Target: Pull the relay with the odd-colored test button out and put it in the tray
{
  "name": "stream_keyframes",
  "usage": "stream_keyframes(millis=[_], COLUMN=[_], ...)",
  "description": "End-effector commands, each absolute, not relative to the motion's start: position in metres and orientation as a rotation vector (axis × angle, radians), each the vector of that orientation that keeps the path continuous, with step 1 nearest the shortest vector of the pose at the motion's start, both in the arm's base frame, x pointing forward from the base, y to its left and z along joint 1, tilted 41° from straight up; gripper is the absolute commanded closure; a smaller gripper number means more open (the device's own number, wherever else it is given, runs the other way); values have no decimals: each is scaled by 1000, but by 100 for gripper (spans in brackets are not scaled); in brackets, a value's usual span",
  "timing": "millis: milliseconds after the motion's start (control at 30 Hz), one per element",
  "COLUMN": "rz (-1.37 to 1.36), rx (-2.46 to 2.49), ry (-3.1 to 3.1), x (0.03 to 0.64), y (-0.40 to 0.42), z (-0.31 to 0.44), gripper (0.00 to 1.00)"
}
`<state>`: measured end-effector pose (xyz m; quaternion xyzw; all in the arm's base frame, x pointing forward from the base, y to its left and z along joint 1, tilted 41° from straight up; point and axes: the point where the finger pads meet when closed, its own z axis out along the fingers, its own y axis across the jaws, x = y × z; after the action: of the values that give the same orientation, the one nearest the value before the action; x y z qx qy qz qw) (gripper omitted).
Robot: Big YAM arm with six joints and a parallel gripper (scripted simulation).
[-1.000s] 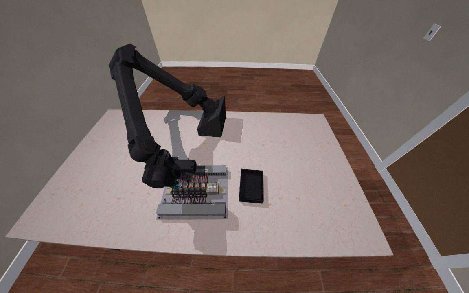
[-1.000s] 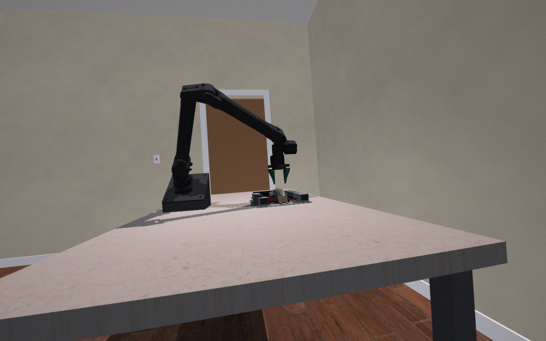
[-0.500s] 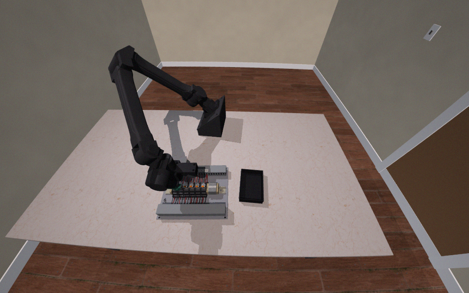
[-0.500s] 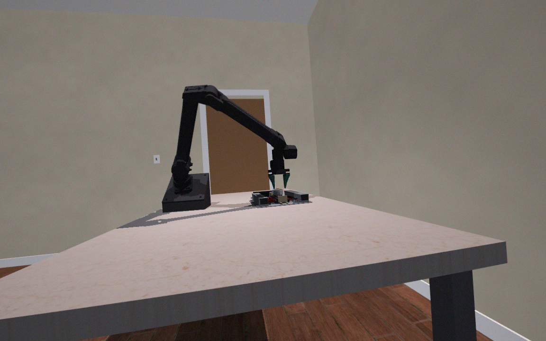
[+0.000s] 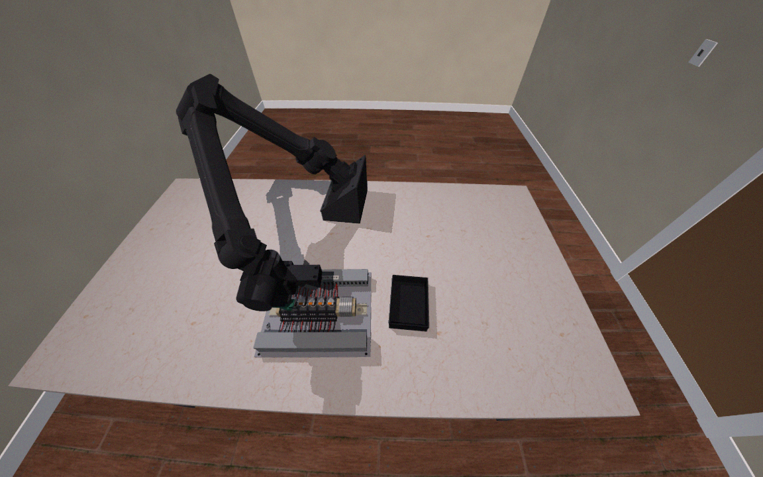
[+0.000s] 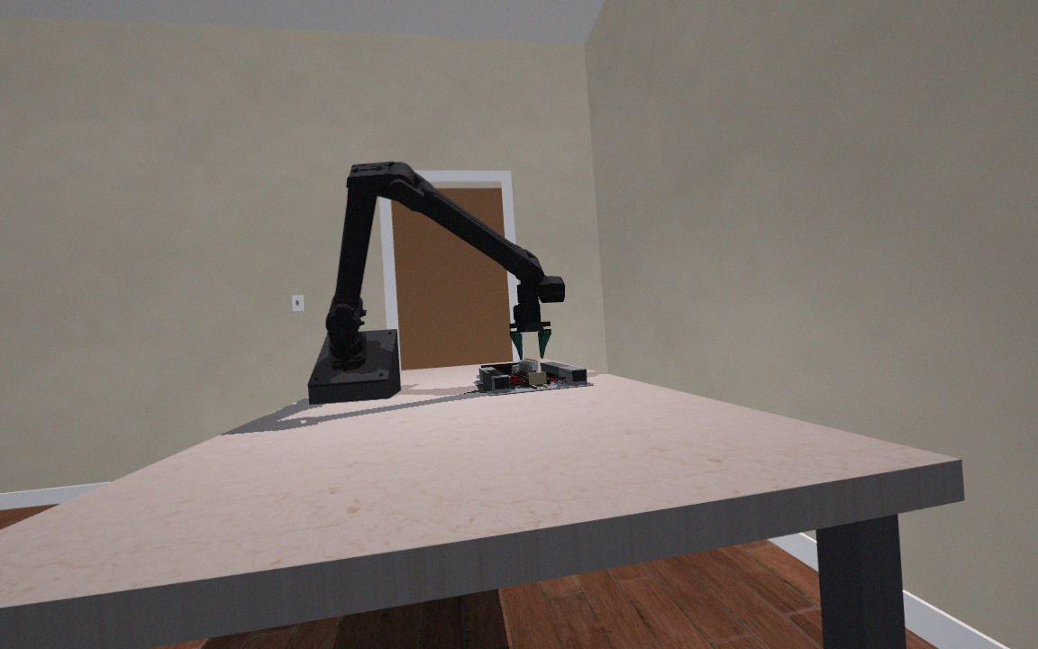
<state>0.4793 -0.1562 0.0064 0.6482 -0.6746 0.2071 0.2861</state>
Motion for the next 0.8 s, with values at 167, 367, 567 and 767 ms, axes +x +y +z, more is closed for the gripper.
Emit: stream_keyframes(millis=[167,367,567,767], rz=[572,572,572,574], rx=[1739,1739,1739,1738], ry=[-1808,-1808,-1808,-1810], x=[487,487,487,487], y=[-159,-159,-159,-159], z=[13,13,13,15], gripper=[41,41,41,41])
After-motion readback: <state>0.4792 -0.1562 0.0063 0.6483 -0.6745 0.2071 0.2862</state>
